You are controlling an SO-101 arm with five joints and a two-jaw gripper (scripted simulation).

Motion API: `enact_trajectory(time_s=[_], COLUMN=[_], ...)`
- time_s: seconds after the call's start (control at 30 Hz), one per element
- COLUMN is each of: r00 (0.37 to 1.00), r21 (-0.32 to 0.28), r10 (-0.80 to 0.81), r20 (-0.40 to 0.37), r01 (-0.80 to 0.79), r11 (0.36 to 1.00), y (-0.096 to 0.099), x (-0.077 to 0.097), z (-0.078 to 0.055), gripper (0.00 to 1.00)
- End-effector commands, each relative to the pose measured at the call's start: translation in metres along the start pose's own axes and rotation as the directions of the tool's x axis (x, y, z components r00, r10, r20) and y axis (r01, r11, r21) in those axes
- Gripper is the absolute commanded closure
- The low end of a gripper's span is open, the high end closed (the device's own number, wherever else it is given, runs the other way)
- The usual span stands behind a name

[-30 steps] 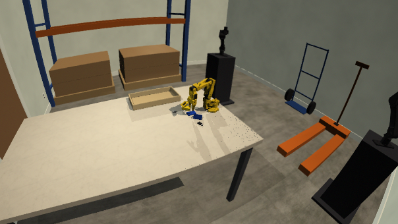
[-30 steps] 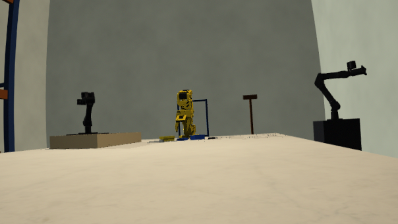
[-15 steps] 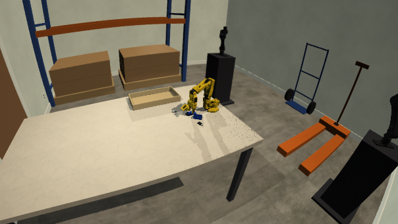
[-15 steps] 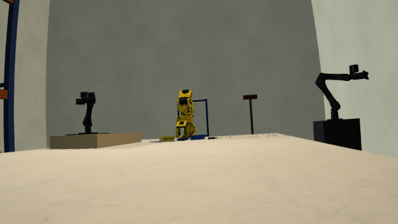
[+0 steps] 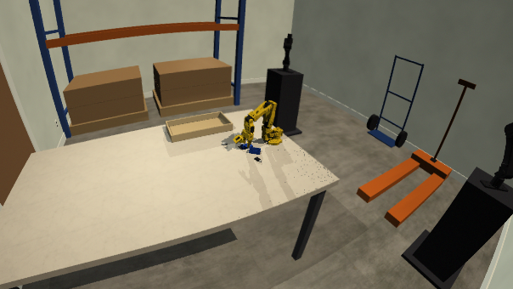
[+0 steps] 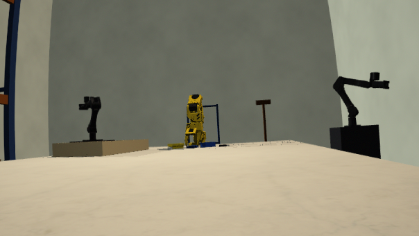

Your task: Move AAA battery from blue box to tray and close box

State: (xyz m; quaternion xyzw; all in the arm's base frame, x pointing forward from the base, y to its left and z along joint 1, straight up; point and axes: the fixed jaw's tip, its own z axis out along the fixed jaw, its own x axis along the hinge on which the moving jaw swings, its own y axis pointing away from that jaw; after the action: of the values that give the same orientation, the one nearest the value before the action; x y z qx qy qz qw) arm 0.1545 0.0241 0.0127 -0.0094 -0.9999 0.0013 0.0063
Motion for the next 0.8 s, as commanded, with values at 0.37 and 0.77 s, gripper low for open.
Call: enact_trajectory(time_s=[0.37,0.77], r00=[1.0,1.0], r21=[-0.003,-0.003], r10=[-0.002,-0.002], r20=[0.013,0.013], r01=[0.002,0.002], r11=[1.0,1.0], y=[-0.001,-0.0013], x=[-0.0019,0.0007], z=[-0.0009,0.004], gripper=[0.72,0.72])
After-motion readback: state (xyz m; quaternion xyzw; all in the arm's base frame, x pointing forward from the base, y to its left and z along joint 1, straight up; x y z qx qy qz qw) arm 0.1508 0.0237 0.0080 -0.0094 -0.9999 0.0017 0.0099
